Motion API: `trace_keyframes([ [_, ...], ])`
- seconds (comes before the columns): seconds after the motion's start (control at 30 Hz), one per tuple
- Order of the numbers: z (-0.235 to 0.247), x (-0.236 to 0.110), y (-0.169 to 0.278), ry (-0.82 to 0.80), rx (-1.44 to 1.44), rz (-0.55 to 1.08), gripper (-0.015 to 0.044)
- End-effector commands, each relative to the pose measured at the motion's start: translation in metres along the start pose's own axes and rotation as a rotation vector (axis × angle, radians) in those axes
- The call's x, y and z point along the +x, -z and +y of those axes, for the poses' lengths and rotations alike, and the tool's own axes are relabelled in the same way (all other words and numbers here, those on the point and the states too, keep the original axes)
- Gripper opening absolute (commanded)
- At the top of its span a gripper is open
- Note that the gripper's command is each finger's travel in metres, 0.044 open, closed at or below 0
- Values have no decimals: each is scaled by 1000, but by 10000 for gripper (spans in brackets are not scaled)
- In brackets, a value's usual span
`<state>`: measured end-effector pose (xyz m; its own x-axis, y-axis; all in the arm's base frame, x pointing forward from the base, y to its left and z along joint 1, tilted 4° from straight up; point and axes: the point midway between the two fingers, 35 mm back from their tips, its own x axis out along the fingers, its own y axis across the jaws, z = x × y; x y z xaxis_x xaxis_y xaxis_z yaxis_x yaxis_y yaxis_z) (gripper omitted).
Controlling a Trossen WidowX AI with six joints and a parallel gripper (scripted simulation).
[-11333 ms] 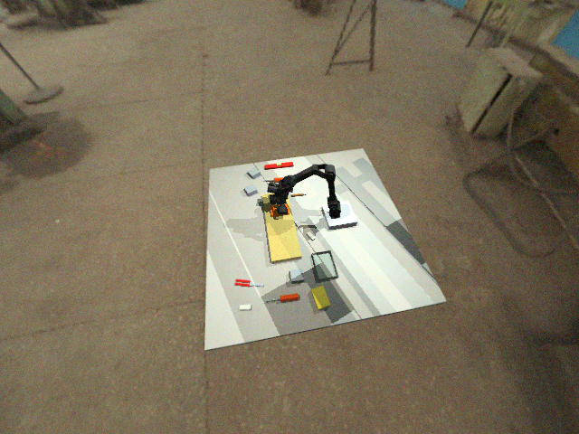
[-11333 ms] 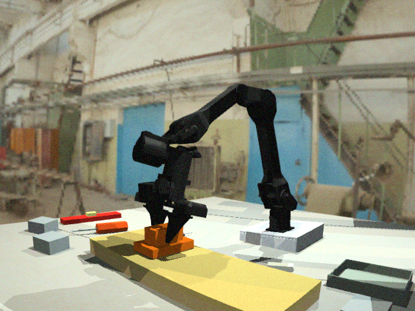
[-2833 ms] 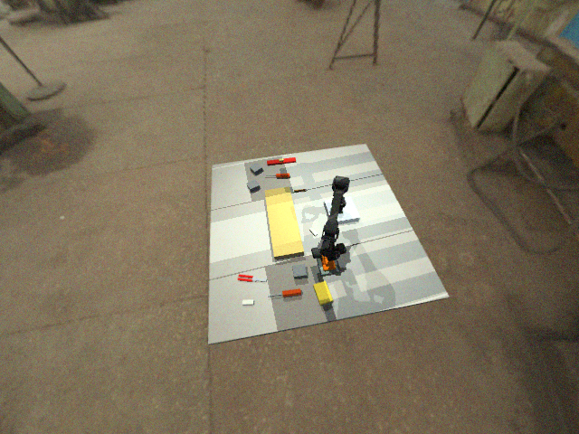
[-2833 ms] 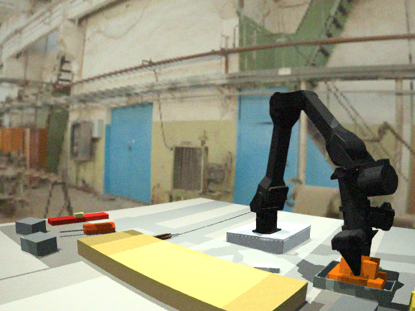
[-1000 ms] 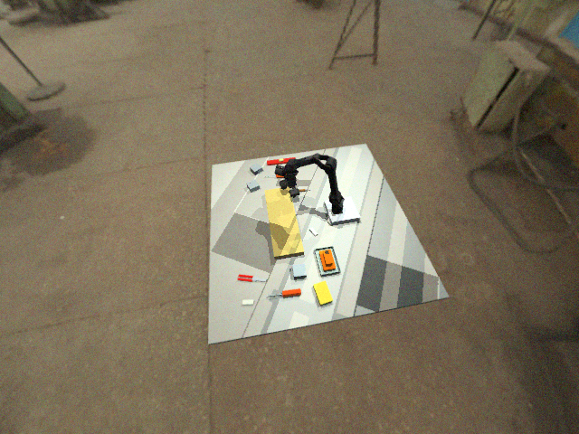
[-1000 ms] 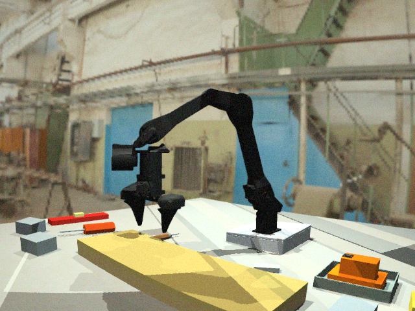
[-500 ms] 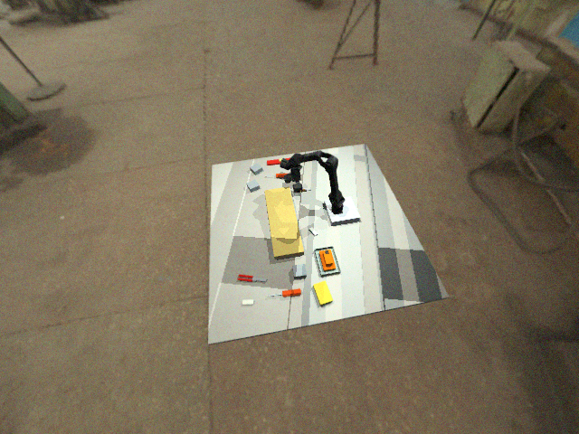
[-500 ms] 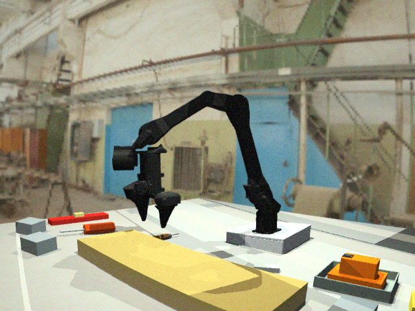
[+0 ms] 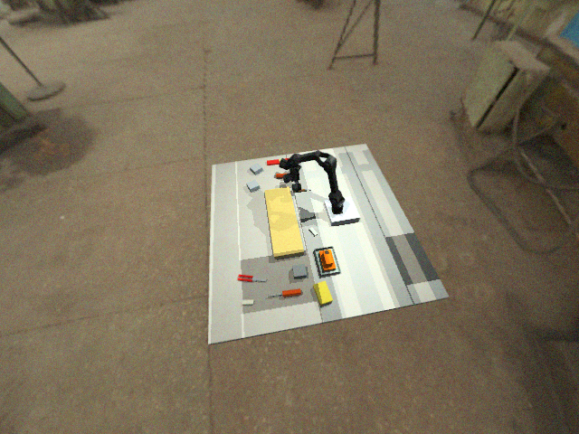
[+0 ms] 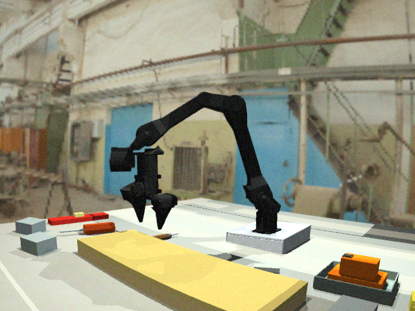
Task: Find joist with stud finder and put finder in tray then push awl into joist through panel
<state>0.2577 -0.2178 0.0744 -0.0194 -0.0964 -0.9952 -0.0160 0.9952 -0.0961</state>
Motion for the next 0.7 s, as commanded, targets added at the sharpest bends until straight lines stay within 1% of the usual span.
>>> trace_keyframes([
  [0.0,0,10,0,-2,-3,9,440],
  [0.67,0,42,-1,-2,-3,9,440],
])
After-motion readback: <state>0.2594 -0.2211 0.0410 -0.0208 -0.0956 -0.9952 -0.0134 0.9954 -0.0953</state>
